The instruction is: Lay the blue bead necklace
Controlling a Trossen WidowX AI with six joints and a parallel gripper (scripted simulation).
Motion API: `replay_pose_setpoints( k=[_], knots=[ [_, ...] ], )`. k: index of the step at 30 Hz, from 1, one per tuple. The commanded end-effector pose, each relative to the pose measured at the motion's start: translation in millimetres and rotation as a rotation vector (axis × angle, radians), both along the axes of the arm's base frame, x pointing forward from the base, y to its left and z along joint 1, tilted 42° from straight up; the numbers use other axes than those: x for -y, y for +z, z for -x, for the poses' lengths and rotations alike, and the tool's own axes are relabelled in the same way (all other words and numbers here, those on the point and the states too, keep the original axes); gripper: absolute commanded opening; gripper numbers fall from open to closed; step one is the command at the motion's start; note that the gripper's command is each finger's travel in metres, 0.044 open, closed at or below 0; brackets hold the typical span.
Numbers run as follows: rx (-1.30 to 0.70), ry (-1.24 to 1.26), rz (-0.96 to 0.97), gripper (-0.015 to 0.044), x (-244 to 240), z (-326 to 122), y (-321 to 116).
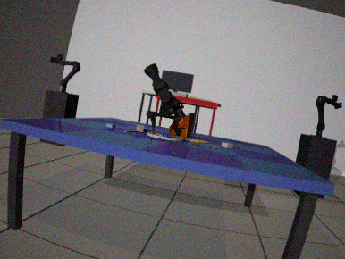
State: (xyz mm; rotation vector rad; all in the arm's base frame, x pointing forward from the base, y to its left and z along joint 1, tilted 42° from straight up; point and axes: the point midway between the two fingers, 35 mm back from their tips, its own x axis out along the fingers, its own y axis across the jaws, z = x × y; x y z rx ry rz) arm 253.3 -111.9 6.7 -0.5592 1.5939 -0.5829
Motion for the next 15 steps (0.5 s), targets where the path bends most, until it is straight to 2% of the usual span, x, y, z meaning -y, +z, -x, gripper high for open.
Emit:
replay_pose_setpoints(
  k=[1, 6, 8, 12, 15],
  knots=[
    [0.002, -0.003, 0.004, 0.0440, 0.3, -0.1, 0.6],
    [0.002, -0.003, 0.004, 0.0440, 0.3, -0.1, 0.6],
    [-0.048, 0.054, -0.004, 0.0387, -3.7, -3.1, 2.1],
    [-0.329, 0.374, -0.047, 0.0282, -27.3, -17.9, 11.2],
    [-0.380, 0.432, -0.053, 0.0204, -31.7, -20.3, 13.0]
  ],
)
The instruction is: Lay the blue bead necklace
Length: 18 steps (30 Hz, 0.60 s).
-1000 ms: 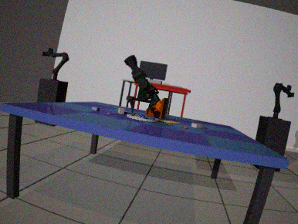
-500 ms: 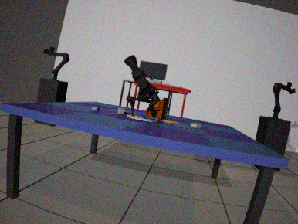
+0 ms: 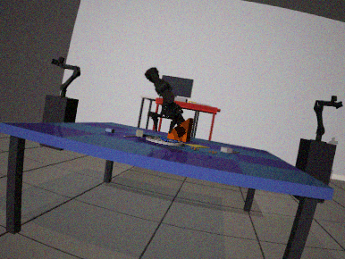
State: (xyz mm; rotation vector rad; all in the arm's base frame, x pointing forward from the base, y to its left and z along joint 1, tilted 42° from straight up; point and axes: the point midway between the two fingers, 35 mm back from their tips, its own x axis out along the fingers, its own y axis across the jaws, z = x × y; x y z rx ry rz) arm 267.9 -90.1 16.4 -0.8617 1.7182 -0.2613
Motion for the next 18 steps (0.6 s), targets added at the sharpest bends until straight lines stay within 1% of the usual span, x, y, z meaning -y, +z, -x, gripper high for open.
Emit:
replay_pose_setpoints(
  k=[1, 3, 4, 10, 15, 16, 18],
  knots=[
    [-0.117, 0.128, -0.019, 0.0177, -9.9, -5.7, 3.3],
    [-0.117, 0.128, -0.019, 0.0125, -9.9, -5.7, 3.3],
    [-0.117, 0.128, -0.019, 0.0120, -9.9, -5.7, 3.3],
    [-0.117, 0.128, -0.019, 0.0120, -9.1, -5.6, 2.3],
    [-0.117, 0.128, -0.018, 0.0120, 0.8, -4.1, -8.6],
    [-0.101, 0.124, -0.017, 0.0120, -4.5, -7.3, -1.2],
    [-0.102, 0.124, -0.017, 0.0120, -4.0, -7.3, -1.8]
  ],
)
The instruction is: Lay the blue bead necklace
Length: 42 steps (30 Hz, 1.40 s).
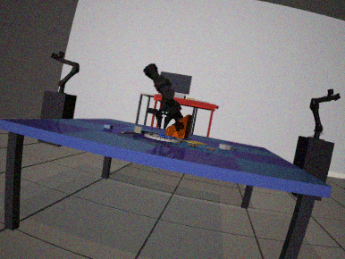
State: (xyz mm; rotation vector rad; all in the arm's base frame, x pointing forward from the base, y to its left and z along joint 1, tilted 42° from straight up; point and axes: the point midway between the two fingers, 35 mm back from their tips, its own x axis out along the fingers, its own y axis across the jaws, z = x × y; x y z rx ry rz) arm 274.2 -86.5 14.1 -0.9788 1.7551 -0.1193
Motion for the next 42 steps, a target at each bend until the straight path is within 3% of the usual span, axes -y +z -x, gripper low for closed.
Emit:
replay_pose_setpoints(
  k=[1, 27, 32, 42],
  knots=[
    [0.004, 0.001, 0.000, 0.0120, 0.1, -0.9, -0.1],
    [-0.011, 0.005, 0.001, 0.0120, 20.4, 4.6, -24.2],
    [-0.003, 0.001, -0.003, 0.0000, 19.0, 3.2, -22.6],
    [-0.003, 0.001, -0.003, 0.0000, 19.0, 3.2, -22.6]
  ],
)
